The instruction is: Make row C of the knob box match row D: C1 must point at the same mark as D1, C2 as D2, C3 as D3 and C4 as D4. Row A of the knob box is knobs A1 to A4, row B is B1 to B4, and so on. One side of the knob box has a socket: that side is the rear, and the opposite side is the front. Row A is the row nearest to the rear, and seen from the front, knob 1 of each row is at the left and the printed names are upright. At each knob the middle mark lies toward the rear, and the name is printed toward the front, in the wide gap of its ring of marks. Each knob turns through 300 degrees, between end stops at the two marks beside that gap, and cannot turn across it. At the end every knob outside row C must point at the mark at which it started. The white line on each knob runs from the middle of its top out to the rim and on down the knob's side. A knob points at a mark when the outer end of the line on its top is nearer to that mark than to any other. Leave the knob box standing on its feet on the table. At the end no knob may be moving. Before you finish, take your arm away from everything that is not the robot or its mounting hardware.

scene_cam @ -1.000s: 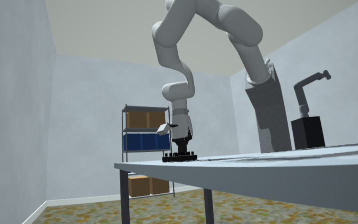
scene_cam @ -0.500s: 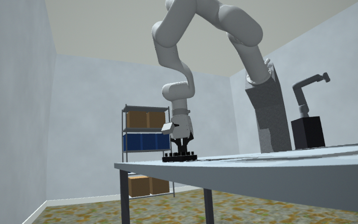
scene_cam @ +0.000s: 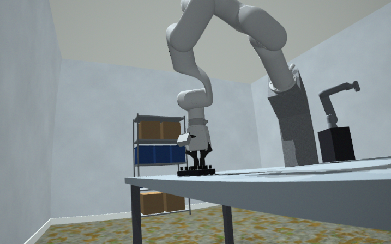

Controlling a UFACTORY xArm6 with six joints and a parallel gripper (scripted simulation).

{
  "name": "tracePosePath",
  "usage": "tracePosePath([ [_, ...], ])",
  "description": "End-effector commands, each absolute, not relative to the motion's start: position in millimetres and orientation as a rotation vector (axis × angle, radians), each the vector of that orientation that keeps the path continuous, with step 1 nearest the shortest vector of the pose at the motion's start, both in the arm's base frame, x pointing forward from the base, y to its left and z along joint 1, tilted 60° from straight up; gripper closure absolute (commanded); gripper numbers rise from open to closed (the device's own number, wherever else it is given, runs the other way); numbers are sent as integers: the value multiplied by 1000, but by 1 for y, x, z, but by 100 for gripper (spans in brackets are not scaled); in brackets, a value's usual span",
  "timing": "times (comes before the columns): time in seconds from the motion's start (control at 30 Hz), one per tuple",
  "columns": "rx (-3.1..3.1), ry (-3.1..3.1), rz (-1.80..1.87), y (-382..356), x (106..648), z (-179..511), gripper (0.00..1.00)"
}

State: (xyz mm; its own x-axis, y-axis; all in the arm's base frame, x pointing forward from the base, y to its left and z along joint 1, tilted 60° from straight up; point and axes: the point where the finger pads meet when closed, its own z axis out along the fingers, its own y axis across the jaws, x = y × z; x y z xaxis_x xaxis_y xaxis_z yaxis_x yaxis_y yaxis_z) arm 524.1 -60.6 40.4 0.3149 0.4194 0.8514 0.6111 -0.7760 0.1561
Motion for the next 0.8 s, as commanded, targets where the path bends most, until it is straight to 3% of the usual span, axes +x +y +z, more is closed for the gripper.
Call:
tracePosePath([
  [0.0, -2384, -947, -1452, -62, 524, 41, 81],
  [0.77, -2384, -947, -1452, -63, 521, 43, 81],
])
